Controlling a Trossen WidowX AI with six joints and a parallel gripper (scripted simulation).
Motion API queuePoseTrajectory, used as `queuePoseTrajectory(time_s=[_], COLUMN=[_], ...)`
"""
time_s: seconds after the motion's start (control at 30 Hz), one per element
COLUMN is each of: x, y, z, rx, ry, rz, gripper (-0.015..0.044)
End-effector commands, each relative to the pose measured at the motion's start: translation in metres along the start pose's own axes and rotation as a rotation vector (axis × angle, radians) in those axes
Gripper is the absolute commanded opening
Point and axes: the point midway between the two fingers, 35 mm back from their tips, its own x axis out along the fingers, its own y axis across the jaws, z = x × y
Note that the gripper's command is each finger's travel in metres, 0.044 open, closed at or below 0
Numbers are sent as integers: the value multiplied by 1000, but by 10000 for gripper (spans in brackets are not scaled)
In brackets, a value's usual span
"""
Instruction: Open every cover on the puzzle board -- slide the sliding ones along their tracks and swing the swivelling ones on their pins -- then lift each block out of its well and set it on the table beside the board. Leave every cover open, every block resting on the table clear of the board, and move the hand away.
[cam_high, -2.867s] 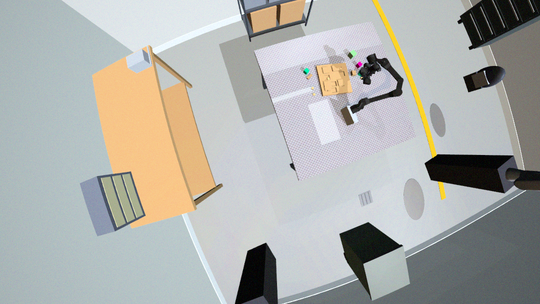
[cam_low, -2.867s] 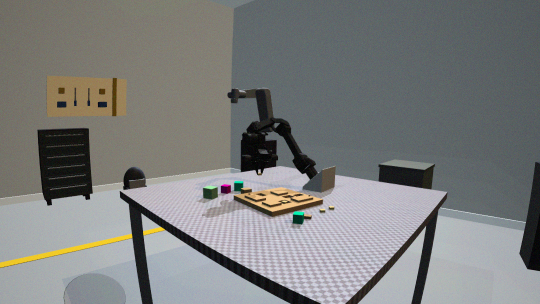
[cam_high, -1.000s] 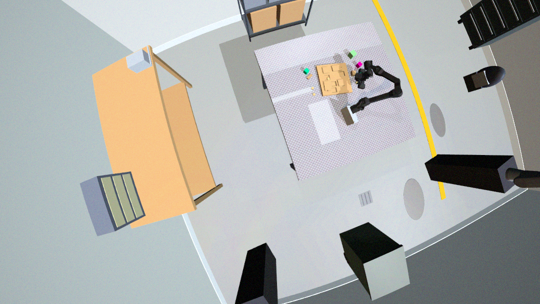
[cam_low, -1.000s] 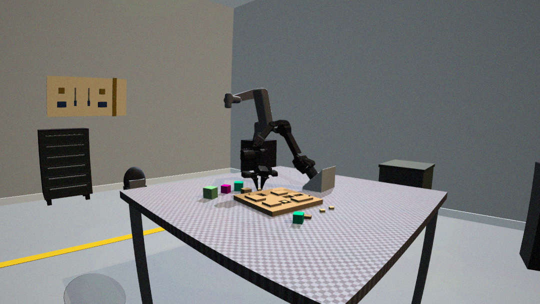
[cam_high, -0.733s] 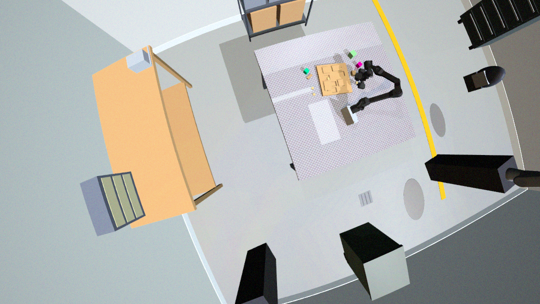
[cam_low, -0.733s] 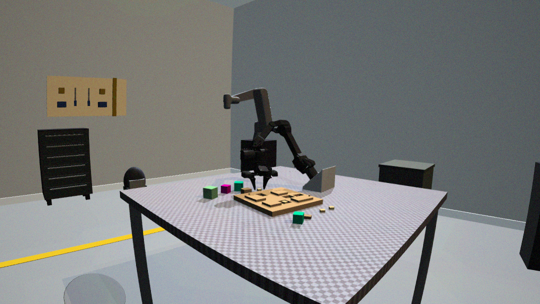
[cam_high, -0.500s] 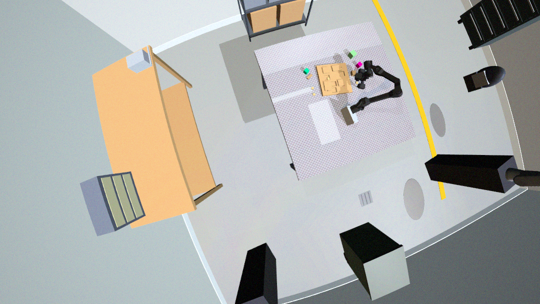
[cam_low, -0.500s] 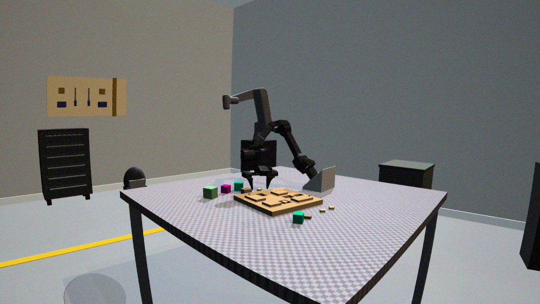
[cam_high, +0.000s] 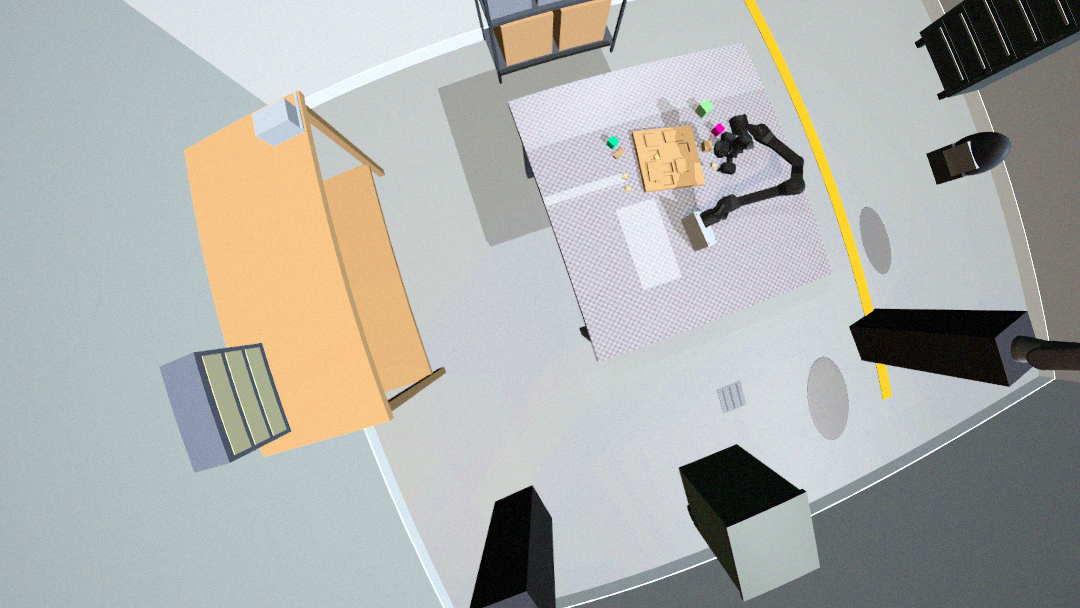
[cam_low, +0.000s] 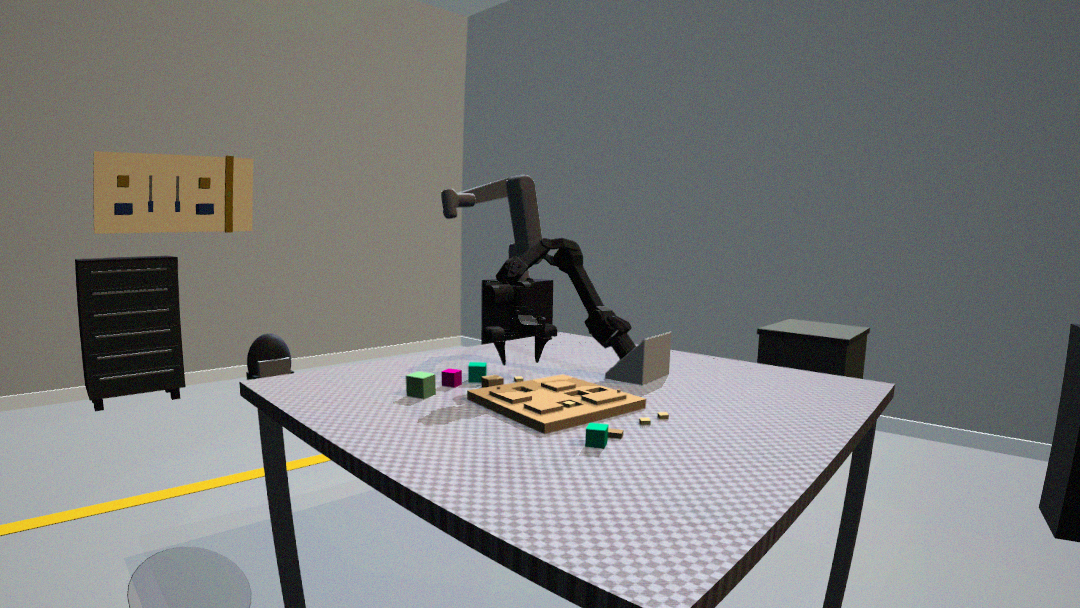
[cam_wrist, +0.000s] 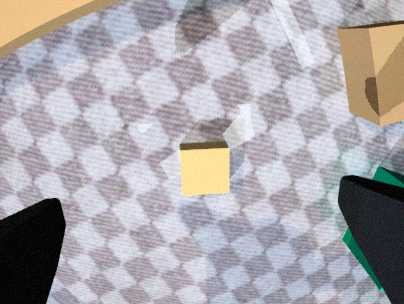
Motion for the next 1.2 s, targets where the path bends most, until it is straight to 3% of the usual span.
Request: queuePoseTrajectory(time_s=[0.0, 0.27, 0.83, 1.17], x=[-16, -33, -36, -38], y=[-2, 0, -25, -29], z=[-2, -3, 74, 130], rx=[9, 6, 763, 1257], ry=[2, 4, -27, -35], rz=[-10, -11, -2, 12], gripper=[440, 440, 0, 0])
